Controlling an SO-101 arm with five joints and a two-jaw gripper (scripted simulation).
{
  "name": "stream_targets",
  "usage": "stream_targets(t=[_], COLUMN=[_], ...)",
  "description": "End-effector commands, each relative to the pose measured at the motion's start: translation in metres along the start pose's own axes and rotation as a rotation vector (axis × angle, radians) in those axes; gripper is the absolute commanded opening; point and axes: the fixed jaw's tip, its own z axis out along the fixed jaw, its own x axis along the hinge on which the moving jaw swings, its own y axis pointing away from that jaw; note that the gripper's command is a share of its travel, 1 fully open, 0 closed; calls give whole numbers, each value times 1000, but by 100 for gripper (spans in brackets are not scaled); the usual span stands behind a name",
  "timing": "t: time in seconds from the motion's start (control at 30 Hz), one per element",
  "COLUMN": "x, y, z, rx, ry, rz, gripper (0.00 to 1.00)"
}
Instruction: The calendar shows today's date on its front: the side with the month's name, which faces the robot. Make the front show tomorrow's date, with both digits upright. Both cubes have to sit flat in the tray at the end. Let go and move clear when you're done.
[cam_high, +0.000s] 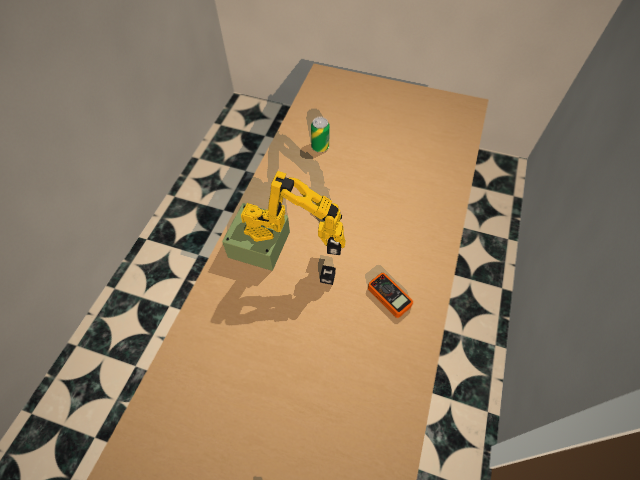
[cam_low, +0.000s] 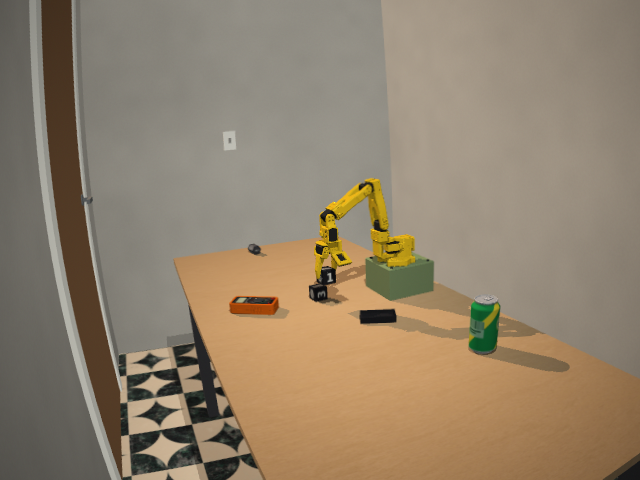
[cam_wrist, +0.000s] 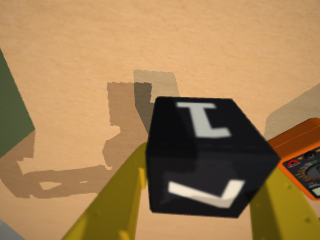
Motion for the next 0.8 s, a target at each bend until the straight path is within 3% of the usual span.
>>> stream_targets(t=[0.0,0.17,0.23,0.33,0.6,0.77], x=[11,35,35,54,104,122], y=[1,7,7,15,50,71], z=[-3,-2,-2,-2,-2,-2], rx=[8,6,6,5,1,-1], ry=[1,3,3,5,10,11], rz=[53,186,186,293,619,765], gripper=[0,0,0,0,0,0])
